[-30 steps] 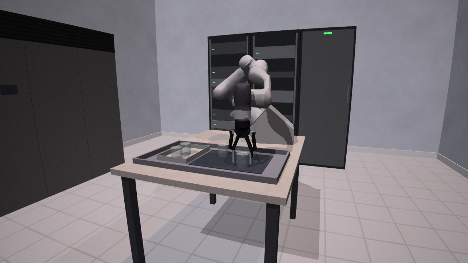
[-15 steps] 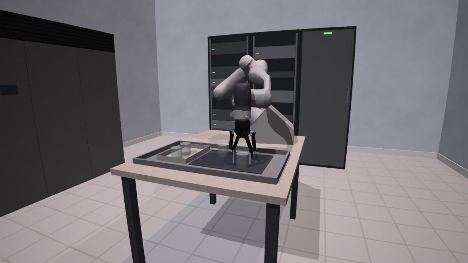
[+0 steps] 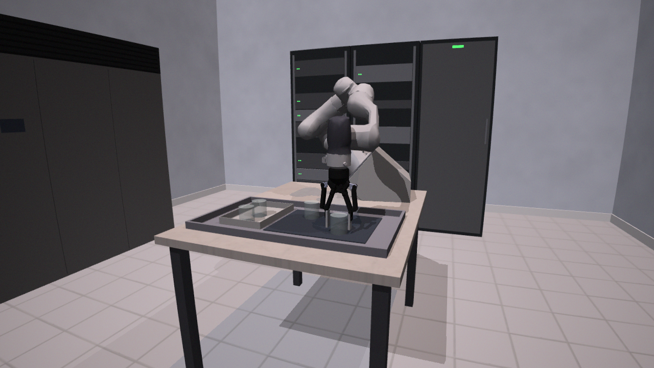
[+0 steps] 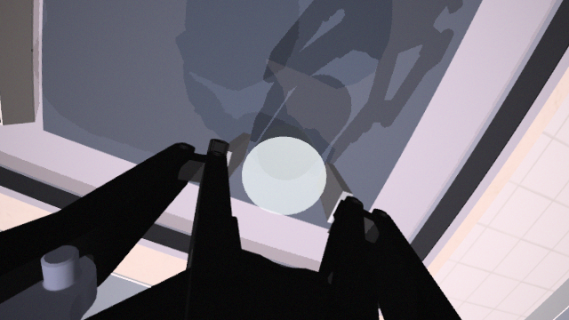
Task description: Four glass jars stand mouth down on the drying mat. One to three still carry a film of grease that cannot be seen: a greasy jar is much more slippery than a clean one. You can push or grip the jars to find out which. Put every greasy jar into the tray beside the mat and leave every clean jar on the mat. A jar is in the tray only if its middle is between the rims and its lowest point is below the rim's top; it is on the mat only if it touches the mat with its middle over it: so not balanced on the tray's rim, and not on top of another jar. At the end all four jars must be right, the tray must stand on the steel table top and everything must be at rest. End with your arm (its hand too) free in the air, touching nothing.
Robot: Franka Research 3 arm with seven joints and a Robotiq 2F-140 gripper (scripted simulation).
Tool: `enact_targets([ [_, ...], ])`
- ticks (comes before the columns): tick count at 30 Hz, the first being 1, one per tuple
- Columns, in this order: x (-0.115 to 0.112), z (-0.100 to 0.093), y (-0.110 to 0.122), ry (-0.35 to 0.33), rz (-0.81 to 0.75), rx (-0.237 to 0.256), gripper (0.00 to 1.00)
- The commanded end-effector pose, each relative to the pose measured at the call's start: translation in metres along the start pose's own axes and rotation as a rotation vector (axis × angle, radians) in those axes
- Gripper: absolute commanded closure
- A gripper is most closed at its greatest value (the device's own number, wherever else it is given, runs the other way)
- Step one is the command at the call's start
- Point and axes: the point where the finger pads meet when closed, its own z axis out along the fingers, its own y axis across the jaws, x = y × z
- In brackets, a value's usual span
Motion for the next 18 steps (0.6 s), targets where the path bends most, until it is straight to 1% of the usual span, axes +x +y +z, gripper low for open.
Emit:
enact_targets([
  [1,-0.0008,0.0008,-0.0002,-0.002,0.004,0.001,0.47],
  [16,-0.0008,0.0008,-0.0002,-0.002,0.004,0.001,0.47],
  [17,-0.0008,0.0008,-0.0002,-0.002,0.004,0.001,0.5],
  [18,-0.0008,0.0008,-0.0002,-0.002,0.004,0.001,0.5],
])
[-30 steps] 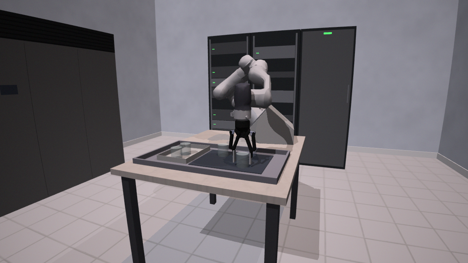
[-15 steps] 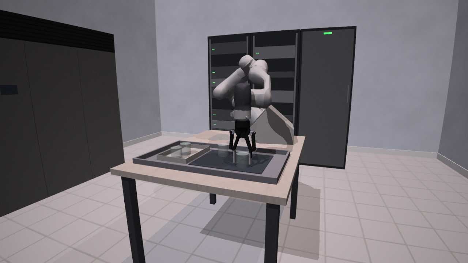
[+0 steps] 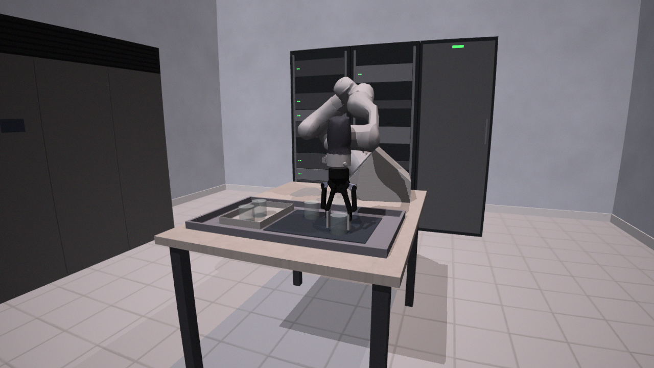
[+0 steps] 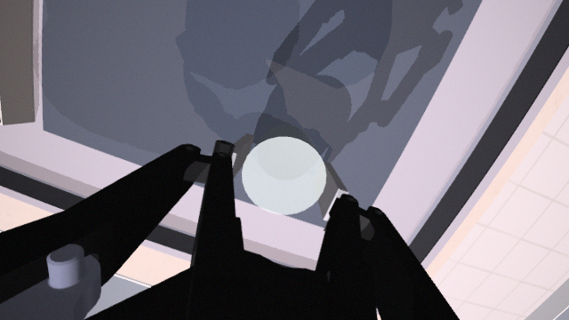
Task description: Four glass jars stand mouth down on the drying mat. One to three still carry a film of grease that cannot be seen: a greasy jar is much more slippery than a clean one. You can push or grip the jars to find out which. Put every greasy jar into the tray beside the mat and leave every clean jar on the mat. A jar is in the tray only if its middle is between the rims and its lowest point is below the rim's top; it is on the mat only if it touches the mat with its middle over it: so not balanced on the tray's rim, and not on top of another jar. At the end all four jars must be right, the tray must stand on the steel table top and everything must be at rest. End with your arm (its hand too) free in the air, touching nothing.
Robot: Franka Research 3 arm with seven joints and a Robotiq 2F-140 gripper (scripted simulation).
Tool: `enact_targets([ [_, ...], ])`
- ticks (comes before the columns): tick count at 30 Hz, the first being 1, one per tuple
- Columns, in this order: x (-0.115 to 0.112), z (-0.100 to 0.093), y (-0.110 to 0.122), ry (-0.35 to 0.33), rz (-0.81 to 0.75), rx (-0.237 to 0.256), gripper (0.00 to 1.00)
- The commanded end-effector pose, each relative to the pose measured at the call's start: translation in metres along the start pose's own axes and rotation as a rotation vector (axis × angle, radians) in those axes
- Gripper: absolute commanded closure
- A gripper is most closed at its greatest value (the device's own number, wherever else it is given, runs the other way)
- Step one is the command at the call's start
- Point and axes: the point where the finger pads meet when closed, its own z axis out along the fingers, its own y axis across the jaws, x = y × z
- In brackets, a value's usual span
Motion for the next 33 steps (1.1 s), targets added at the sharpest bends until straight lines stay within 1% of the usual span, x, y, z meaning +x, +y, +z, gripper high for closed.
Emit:
enact_targets([
  [1,-0.0007,0.0008,-0.0002,-0.002,0.004,0.001,0.5],
  [15,-0.0007,0.0008,-0.0002,-0.002,0.004,0.001,0.5],
  [16,-0.0007,0.0008,-0.0002,-0.002,0.004,0.001,0.53],
  [32,-0.0007,0.0008,-0.0002,-0.002,0.004,0.001,0.53],
  [33,-0.0007,0.0008,-0.0002,-0.002,0.004,0.001,0.56],
])
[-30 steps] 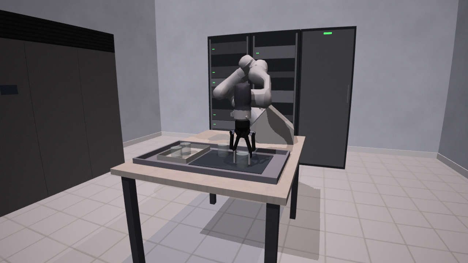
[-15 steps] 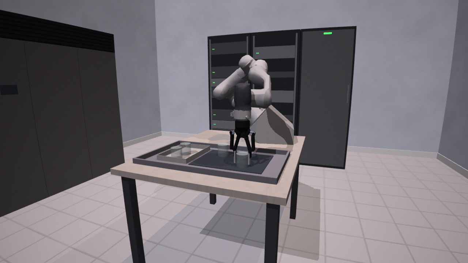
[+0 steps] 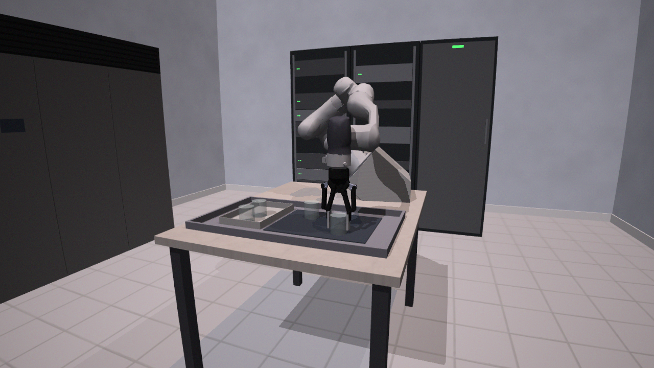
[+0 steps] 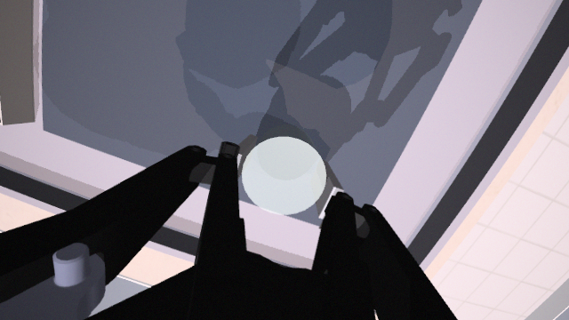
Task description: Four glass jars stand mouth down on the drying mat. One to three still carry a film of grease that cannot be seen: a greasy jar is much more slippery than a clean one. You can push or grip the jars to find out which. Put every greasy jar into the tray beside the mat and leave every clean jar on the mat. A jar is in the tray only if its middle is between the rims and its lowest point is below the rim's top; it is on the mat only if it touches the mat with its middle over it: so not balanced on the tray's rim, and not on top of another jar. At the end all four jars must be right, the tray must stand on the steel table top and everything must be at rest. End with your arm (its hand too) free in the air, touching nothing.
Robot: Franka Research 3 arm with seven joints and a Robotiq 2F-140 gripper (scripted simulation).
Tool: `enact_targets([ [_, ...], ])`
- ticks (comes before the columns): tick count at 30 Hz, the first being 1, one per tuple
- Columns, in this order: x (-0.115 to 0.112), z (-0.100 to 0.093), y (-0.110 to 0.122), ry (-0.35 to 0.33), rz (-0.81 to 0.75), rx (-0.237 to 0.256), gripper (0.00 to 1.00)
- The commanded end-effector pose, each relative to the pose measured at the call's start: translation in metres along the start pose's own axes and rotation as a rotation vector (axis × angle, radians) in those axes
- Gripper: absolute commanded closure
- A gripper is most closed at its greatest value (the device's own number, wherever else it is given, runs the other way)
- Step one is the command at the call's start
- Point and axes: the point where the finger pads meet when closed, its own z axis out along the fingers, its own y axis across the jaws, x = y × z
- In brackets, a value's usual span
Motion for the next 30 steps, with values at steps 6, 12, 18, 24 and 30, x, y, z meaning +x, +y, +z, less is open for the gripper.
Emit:
enact_targets([
  [6,-0.0007,0.0008,-0.0003,-0.002,0.004,0.001,0.56],
  [12,-0.0007,0.0008,-0.0003,-0.002,0.004,0.001,0.56],
  [18,-0.0007,0.0008,-0.0003,-0.002,0.004,0.001,0.59],
  [24,-0.0007,0.0008,-0.0003,-0.002,0.004,0.001,0.59],
  [30,-0.0007,0.0008,-0.0003,-0.002,0.004,0.001,0.59],
])
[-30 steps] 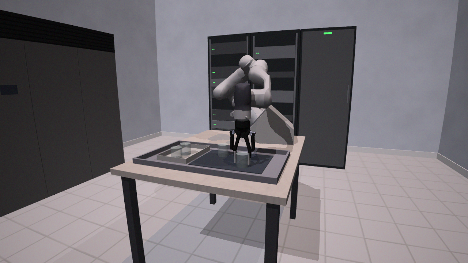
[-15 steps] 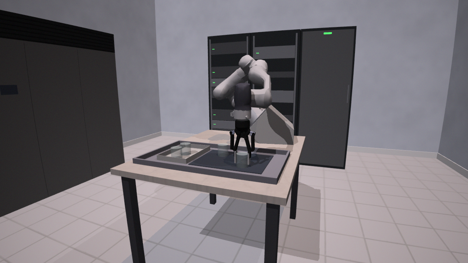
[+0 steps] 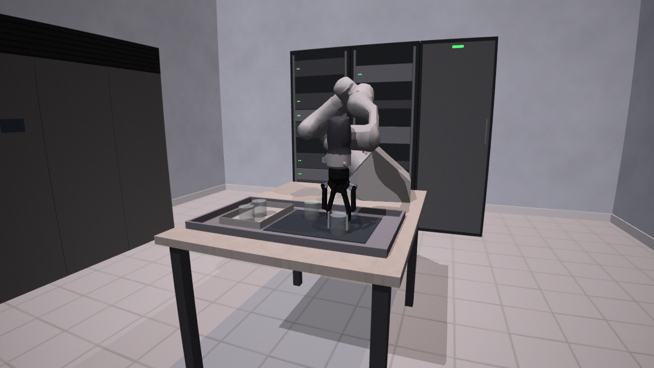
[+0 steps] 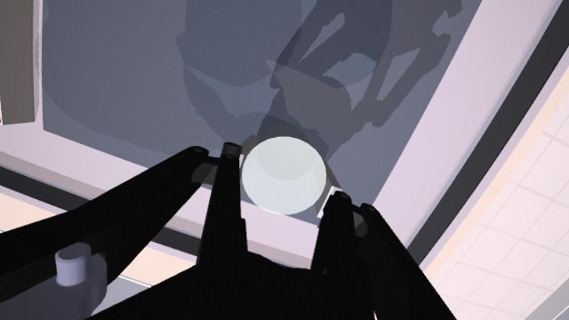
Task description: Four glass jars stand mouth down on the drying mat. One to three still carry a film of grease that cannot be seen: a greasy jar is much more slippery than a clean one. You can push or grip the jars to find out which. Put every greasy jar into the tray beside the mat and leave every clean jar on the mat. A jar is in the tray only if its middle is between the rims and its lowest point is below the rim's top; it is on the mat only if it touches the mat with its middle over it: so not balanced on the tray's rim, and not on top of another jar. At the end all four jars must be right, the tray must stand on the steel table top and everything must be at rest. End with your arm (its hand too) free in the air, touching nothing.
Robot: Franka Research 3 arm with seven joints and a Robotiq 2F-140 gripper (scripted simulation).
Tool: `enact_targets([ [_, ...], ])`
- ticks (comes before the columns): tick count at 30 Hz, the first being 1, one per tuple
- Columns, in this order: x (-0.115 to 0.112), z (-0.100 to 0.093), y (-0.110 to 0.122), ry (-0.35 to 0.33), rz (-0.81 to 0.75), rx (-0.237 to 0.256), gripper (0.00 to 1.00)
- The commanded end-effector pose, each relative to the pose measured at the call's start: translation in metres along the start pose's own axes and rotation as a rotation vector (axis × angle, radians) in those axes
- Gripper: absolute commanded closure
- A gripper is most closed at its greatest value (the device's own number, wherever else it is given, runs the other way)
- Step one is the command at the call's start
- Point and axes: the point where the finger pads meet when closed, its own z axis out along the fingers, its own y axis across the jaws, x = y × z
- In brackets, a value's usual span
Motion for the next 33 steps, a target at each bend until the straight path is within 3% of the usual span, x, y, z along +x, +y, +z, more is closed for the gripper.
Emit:
enact_targets([
  [1,-0.0006,0.0009,-0.0004,-0.001,0.004,0.001,0.59],
  [33,-0.0006,0.0009,-0.0004,-0.001,0.004,0.001,0.65],
])
